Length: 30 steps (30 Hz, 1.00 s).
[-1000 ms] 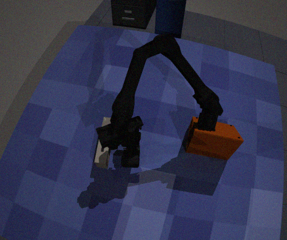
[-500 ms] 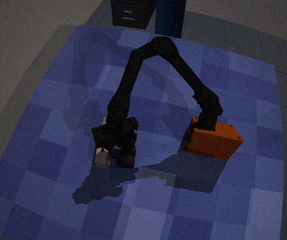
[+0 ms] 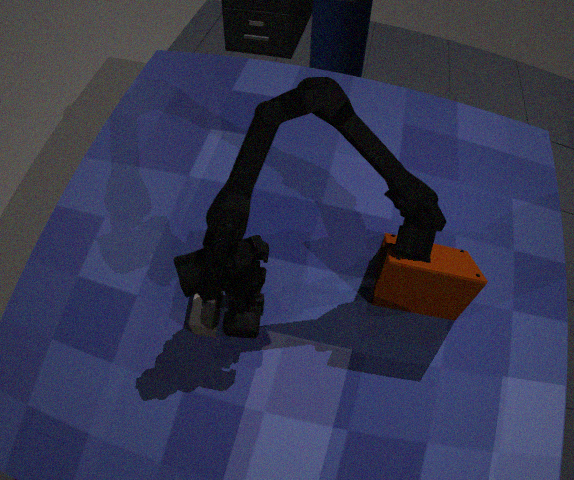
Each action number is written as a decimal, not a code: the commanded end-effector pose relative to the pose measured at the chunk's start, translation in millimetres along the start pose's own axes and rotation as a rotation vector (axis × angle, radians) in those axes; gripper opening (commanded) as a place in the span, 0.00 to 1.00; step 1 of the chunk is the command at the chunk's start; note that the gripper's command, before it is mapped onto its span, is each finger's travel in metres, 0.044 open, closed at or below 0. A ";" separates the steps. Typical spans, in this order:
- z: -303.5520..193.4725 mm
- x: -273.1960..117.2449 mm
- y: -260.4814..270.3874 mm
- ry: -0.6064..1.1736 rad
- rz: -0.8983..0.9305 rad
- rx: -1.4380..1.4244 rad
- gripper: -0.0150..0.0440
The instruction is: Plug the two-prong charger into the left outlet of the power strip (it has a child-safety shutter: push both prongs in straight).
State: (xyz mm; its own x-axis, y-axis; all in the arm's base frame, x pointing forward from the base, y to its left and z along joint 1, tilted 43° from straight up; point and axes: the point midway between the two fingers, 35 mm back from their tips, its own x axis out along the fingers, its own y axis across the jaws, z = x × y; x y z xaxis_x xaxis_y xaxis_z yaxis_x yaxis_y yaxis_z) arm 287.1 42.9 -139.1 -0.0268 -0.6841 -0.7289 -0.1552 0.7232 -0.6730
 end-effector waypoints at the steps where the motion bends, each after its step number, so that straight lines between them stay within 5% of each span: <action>1: 5.6 -0.4 0.5 -0.002 -0.002 0.012 0.25; 30: 15.9 -0.3 2.3 -0.002 -0.002 0.023 0.25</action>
State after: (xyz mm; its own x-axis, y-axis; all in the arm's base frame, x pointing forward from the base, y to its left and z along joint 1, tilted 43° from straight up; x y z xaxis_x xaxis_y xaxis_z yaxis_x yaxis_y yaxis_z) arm 301.0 46.4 -143.0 -0.0258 -0.6830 -0.7299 -0.1361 0.7258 -0.6743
